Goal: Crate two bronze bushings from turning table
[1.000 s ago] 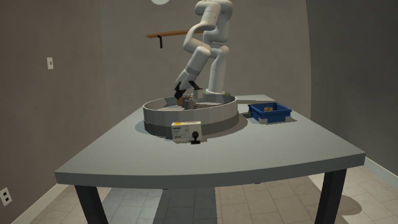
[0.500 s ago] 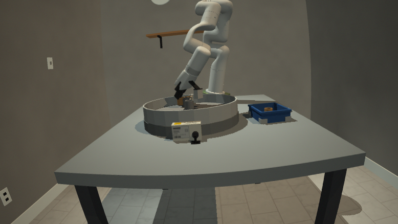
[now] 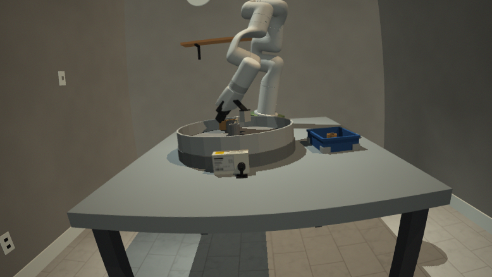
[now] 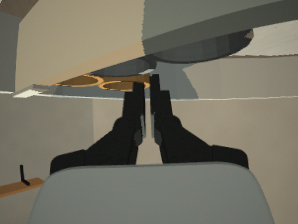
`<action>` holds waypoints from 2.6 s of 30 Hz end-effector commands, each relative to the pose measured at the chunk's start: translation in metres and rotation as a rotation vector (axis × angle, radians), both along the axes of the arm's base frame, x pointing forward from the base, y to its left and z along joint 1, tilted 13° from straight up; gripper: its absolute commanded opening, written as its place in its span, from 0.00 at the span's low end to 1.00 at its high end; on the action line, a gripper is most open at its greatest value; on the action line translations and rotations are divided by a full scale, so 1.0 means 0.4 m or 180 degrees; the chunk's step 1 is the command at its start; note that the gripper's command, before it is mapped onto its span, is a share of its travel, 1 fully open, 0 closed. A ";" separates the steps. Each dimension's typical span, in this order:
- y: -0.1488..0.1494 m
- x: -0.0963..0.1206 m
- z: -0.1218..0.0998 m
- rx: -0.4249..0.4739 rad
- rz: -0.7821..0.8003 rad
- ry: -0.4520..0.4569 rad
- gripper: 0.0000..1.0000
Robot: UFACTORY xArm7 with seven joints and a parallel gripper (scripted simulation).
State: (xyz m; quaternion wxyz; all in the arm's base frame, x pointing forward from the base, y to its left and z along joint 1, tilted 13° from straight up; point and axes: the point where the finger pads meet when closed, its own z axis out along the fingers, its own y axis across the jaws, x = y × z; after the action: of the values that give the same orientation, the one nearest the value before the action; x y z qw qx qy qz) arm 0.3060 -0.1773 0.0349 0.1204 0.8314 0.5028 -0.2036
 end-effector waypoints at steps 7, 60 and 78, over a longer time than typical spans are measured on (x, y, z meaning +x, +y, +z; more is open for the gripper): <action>-0.001 0.001 0.002 -0.0002 -0.0002 -0.0006 0.00; -0.033 -0.016 0.190 -0.0002 -0.0002 -0.0006 0.00; 0.218 0.040 0.246 -0.0002 -0.0002 -0.0006 0.00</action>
State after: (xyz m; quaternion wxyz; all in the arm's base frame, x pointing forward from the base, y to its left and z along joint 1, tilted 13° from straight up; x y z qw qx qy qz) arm 0.3134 -0.1217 0.1242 0.1196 0.8316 0.5027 -0.2036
